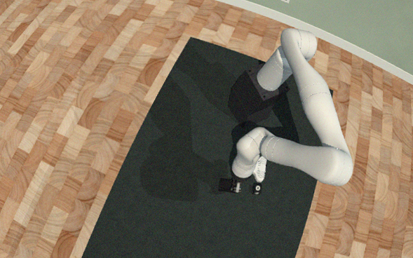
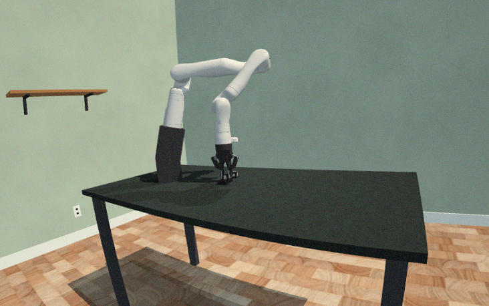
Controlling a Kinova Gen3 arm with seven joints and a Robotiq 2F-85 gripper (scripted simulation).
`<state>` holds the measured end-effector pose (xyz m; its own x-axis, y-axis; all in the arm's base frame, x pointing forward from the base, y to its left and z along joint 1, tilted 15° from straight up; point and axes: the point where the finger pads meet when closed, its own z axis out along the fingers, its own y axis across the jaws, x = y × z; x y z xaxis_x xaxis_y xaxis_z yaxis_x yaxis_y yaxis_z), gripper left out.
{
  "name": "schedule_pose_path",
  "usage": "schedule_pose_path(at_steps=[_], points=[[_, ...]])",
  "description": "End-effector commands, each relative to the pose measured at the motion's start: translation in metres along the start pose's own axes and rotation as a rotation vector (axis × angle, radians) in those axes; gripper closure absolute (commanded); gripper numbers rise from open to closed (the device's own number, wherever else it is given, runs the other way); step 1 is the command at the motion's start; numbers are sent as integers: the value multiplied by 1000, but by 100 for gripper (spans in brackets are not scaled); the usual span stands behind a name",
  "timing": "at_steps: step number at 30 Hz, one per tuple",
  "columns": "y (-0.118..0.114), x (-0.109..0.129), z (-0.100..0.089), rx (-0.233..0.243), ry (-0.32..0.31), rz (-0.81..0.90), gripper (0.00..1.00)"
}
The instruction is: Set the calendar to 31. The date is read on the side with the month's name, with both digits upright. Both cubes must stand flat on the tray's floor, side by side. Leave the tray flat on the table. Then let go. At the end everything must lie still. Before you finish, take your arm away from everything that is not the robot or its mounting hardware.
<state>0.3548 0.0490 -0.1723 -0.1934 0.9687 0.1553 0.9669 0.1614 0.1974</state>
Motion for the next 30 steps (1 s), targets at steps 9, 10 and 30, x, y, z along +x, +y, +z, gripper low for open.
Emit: schedule_pose_path(at_steps=[9, 10, 30], points=[[0, 0, 0, -1, 0, 0, 74], [0, 0, 0, -1, 0, 0, 74], [0, 0, -22, -1, 0, 0, 74]])
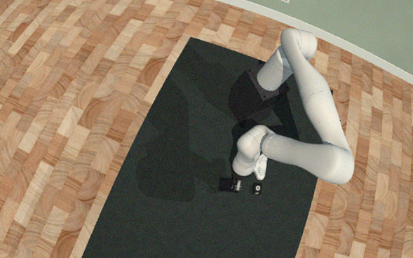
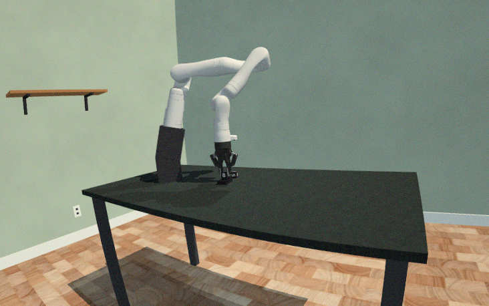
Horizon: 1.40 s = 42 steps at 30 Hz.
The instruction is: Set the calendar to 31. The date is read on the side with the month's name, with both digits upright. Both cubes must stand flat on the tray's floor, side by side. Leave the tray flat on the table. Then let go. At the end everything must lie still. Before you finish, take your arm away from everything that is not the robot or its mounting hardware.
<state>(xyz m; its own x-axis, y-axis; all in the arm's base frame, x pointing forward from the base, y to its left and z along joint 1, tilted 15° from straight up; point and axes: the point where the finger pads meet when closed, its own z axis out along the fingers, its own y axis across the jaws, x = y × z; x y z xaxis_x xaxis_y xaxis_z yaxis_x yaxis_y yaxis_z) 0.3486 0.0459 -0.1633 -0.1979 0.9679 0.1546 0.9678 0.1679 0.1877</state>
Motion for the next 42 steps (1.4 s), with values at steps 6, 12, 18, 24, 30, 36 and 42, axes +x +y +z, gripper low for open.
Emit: schedule_pose_path(at_steps=[6, 12, 18, 24, 30, 36, 42], points=[[5, 0, -41, -12, 0, 5, 74], [4, 0, -78, -12, 0, 5, 74], [4, 0, -89, -12, 0, 5, 74], [4, 0, -90, -12, 0, 5, 74], [4, 0, -90, -12, 0, 5, 74], [4, 0, -90, -11, 0, 9, 74], [4, -1, -89, -10, 0, 31, 74]])
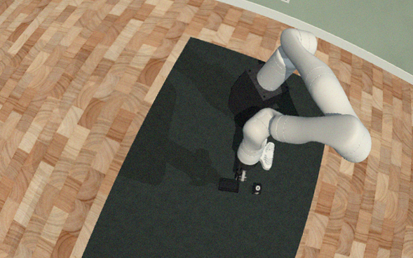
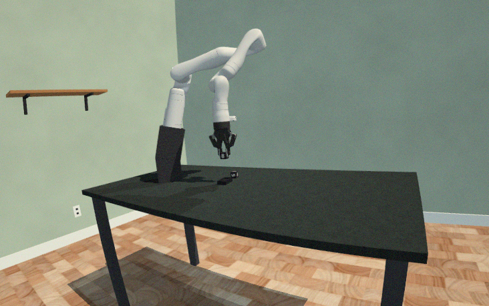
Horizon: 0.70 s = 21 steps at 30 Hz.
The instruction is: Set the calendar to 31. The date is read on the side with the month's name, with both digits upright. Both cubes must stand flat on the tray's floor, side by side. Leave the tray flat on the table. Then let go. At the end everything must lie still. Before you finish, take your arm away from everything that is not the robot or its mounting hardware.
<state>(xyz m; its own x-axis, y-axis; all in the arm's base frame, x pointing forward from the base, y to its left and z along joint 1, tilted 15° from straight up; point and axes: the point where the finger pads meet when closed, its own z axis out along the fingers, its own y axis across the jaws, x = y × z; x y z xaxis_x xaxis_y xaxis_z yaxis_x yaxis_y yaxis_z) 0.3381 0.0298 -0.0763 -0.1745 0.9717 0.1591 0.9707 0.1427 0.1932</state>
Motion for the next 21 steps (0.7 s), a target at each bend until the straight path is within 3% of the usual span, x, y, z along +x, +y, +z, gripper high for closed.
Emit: schedule_pose_path(at_steps=[1, 11, 21], points=[[0, -1, 0, -1, 0, 12, 74], [-1, -5, 1, 3, -1, 92, 74], [-3, -13, 5, 10, -3, 282, 74]])
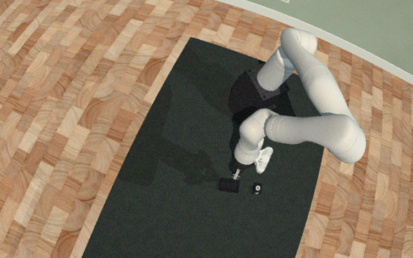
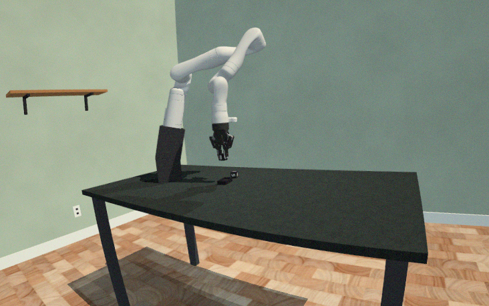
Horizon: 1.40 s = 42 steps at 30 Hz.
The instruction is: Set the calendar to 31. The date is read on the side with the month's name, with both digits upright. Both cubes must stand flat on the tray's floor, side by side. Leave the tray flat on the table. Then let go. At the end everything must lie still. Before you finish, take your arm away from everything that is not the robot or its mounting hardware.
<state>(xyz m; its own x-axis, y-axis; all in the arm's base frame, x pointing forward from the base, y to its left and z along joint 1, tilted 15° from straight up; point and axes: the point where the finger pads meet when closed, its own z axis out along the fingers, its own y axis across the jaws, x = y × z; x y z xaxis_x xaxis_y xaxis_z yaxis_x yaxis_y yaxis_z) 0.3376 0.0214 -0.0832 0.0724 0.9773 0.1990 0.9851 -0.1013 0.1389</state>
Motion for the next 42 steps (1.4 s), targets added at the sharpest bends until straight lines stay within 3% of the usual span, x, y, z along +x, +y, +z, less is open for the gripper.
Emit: schedule_pose_path(at_steps=[1, 7, 22, 24, 39, 42], points=[[1, -5, 1, 1, -1, 56, 74], [1, -10, 2, 4, -3, 165, 74], [2, -32, 10, 15, -10, 695, 74], [2, -32, 10, 15, -10, 695, 74], [8, -55, 15, 17, -15, 1342, 74], [8, -56, 16, 17, -15, 1387, 74]])
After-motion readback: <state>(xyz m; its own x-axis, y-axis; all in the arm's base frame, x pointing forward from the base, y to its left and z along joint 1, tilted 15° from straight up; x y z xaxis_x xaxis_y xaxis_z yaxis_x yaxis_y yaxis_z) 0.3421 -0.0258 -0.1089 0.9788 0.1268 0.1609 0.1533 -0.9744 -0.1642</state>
